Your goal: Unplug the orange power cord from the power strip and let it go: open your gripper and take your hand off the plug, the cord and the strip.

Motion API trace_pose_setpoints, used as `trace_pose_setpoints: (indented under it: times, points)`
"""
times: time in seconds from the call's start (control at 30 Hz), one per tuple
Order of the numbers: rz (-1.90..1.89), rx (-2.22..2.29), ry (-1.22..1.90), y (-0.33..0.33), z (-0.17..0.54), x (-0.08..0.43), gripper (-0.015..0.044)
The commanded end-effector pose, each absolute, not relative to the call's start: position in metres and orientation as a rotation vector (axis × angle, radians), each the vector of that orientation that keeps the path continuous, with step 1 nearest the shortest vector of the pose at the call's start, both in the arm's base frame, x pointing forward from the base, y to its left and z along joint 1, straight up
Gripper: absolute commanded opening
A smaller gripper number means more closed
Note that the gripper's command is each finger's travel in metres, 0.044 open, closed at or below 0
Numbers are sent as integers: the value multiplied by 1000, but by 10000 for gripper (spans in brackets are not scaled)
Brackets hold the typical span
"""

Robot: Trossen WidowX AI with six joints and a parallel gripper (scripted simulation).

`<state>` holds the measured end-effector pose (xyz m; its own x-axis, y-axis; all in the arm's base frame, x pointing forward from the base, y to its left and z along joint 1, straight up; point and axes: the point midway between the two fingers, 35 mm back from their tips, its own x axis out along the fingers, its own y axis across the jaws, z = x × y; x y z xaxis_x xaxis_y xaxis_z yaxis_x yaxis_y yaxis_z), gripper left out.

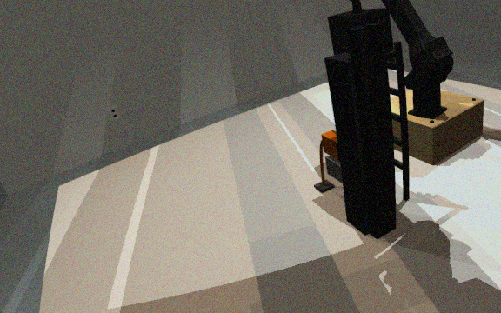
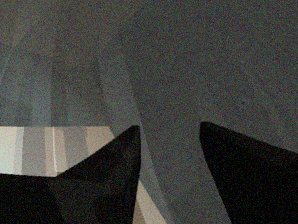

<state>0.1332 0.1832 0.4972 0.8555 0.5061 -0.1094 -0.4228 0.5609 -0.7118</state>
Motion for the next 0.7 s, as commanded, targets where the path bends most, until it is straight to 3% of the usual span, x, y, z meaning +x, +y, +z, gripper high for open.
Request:
trace_pose_setpoints:
  times: [0.0, 0.67]
  points:
    - [505, -753, -27, 189, 480, 151, 160]
    - [151, -330, 440, 154, 371, 270, 160]
